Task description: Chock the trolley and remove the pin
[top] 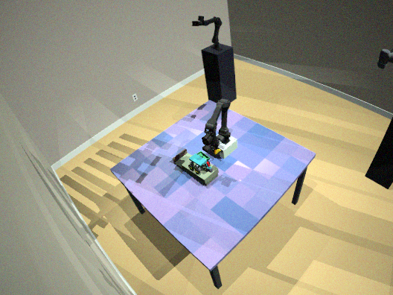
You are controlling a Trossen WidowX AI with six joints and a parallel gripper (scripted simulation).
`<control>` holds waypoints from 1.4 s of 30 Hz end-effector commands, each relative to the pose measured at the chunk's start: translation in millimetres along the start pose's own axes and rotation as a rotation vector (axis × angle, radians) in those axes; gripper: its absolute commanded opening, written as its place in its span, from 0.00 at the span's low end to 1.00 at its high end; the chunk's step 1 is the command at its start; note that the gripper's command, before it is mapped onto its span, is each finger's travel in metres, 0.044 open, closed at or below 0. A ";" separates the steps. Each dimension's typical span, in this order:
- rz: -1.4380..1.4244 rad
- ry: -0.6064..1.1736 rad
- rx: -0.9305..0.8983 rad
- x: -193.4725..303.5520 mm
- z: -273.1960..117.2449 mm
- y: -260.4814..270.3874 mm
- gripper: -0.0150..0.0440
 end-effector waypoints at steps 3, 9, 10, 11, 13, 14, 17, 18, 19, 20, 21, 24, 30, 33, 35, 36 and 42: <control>-0.003 -0.008 -0.001 -18.5 1.8 4.0 0.25; -0.003 -0.011 -0.002 -39.0 3.1 8.7 0.25; -0.003 -0.011 -0.002 -42.4 3.4 9.5 0.25; -0.003 -0.011 -0.002 -45.8 3.6 10.2 0.25; -0.003 -0.012 -0.002 -52.7 4.1 11.6 0.25; -0.003 -0.013 -0.002 -56.1 4.4 12.4 0.25; -0.003 -0.014 -0.002 -66.4 5.2 14.4 0.25; -0.003 -0.014 -0.002 -69.9 5.4 15.1 0.25; -0.004 -0.015 -0.002 -73.3 5.7 15.8 0.25; -0.004 -0.015 -0.002 -76.8 5.9 16.5 0.25; -0.004 -0.015 -0.002 -80.2 6.2 17.2 0.25; -0.004 -0.017 -0.003 -90.6 7.1 19.2 0.25; -0.004 -0.019 -0.003 -112.0 8.9 23.2 0.25; -0.004 -0.020 -0.003 -124.4 9.8 25.5 0.25; -0.004 -0.021 -0.003 -132.4 10.4 27.1 0.25; -0.004 -0.022 -0.003 -136.4 10.7 28.0 0.25; -0.004 -0.024 -0.004 -160.4 12.1 32.8 0.25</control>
Point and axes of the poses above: the point midway between the two fingers, 35 mm back from their tips, its own z axis out along the fingers, its own y axis across the jaws, x = y × z, the point moved 10 cm from there along -z, back along the fingers, and after that the axes turned 3 degrees about -z, right-handed, at the moved point
